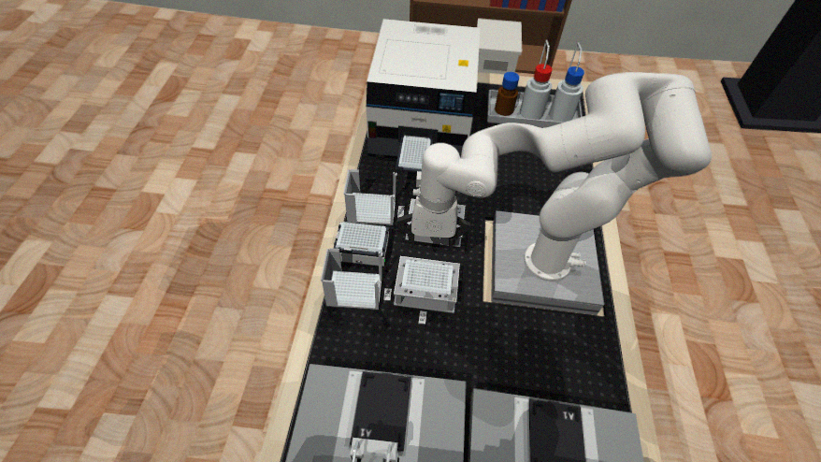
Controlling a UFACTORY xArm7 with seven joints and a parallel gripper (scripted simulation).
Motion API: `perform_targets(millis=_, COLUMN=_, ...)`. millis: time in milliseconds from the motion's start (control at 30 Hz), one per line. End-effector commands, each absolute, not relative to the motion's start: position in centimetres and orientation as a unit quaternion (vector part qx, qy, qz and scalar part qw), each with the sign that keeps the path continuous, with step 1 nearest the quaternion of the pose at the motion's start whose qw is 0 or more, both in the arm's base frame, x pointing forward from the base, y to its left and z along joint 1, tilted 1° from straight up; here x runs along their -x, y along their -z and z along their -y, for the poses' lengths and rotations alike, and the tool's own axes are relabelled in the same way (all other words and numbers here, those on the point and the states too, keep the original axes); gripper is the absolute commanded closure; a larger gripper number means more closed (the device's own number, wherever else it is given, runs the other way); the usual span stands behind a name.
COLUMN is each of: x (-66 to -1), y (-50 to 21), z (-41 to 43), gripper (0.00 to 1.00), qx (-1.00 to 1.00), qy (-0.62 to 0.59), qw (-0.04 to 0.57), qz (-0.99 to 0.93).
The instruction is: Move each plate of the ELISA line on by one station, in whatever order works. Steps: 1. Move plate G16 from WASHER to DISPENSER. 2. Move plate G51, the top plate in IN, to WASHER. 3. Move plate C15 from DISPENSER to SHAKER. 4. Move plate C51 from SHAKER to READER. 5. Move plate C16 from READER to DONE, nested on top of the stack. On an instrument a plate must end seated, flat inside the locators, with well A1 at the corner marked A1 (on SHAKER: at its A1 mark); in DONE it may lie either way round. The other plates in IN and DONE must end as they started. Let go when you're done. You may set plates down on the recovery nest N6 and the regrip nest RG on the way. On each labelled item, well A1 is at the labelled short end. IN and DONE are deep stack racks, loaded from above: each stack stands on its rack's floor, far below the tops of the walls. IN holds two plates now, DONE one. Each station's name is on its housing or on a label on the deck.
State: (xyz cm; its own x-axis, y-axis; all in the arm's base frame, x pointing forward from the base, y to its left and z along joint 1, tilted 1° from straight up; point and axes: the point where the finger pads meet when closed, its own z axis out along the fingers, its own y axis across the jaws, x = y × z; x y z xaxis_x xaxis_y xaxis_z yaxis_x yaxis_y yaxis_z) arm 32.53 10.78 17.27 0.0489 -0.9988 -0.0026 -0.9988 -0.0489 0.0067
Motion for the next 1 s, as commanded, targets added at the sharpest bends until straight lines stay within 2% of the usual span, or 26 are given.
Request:
perform_targets(millis=0, x=-32.67, y=-17.43, z=-10.82, gripper=0.0, qx=-0.654, qy=0.0, qw=0.004, qz=0.756)
perform_targets(millis=967, x=-32.66, y=-17.42, z=-10.82, gripper=0.0, qx=-0.286, qy=-0.002, qw=0.004, qz=0.958)
